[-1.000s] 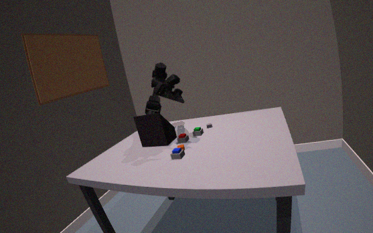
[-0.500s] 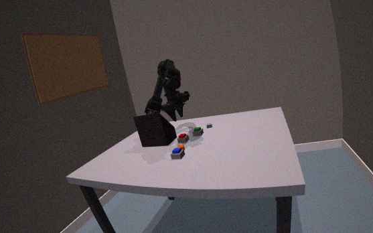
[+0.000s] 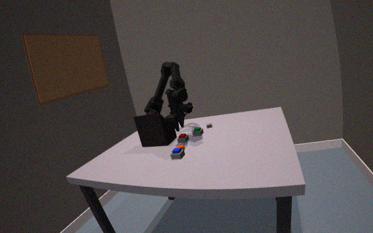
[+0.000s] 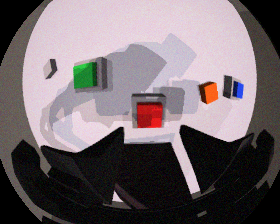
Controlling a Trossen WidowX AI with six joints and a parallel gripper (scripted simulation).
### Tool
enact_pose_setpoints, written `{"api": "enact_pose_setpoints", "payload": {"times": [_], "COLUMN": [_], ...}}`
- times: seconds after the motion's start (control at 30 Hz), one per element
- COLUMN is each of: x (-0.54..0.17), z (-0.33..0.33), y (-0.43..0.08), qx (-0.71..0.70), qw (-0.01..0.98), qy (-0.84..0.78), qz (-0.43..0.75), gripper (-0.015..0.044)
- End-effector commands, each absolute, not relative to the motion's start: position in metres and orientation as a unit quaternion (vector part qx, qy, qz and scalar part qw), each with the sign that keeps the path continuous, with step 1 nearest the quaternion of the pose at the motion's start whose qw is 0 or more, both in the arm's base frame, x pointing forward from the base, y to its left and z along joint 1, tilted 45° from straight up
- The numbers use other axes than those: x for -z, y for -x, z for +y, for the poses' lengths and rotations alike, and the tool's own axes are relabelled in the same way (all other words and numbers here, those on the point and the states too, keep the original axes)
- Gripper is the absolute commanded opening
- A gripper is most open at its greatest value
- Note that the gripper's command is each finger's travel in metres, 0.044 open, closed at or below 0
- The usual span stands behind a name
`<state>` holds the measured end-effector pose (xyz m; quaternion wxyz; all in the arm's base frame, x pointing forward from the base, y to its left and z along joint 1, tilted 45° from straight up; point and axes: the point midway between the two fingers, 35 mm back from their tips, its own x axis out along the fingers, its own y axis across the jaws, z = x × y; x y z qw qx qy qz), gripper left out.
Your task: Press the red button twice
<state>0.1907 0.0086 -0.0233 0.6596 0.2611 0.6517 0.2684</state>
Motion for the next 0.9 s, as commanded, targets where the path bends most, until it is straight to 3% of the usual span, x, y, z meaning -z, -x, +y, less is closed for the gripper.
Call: {"api": "enact_pose_setpoints", "payload": {"times": [0.0,0.1,0.87], "x": [0.028,0.028,0.043], "z": [0.013,0.013,0.027], "y": [-0.191,-0.191,-0.191], "qx": [-0.267,-0.267,-0.267], "qw": [0.660,0.660,0.660], "qy": [-0.266,-0.266,-0.266], "qz": [0.650,0.650,0.650], "gripper": [0.0085,0.0020,0.0020]}}
